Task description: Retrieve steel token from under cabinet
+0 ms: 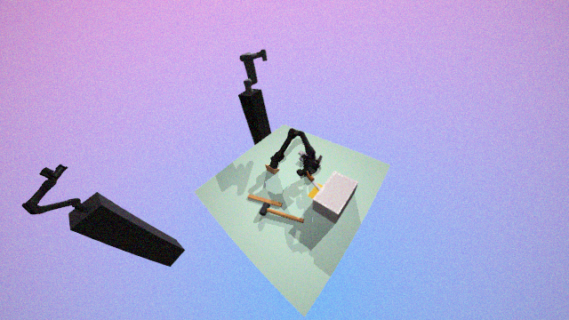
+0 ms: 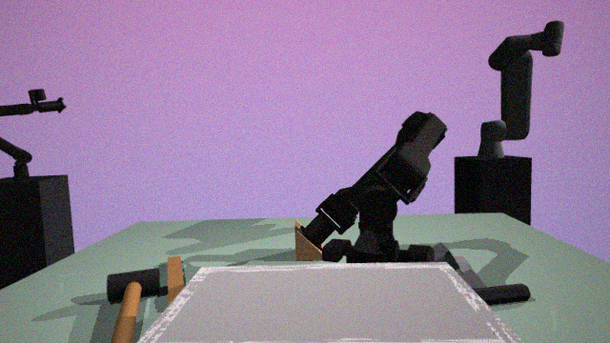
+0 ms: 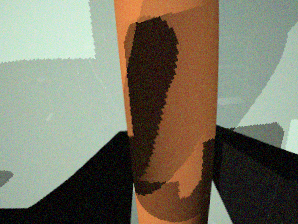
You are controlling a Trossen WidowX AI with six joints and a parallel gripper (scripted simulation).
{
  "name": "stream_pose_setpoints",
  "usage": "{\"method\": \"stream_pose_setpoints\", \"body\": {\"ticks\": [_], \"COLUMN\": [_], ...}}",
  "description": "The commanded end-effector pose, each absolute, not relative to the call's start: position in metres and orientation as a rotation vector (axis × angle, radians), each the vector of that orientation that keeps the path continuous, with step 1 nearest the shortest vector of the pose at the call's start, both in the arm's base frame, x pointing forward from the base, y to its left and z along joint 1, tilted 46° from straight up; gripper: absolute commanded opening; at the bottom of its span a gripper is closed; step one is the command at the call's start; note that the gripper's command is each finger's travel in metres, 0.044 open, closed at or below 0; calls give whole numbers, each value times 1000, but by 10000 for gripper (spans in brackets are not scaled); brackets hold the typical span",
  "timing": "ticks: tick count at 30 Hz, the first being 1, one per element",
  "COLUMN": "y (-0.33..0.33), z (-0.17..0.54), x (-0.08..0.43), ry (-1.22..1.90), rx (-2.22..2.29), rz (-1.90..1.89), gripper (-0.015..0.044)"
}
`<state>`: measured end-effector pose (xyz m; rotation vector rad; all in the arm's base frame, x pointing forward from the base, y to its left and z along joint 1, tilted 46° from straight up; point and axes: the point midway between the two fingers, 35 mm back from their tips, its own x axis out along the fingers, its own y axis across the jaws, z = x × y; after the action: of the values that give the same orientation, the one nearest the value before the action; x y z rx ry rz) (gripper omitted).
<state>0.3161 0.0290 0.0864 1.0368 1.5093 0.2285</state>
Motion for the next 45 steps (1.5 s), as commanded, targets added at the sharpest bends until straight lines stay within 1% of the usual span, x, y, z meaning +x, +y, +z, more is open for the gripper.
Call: {"method": "stream_pose_setpoints", "body": {"ticks": [1,45], "y": [33,54], "z": [88,101], "x": [311,264], "ry": [1512,1514], "rx": [1036,1038], "rz": [229,229], "gripper": [0,0]}}
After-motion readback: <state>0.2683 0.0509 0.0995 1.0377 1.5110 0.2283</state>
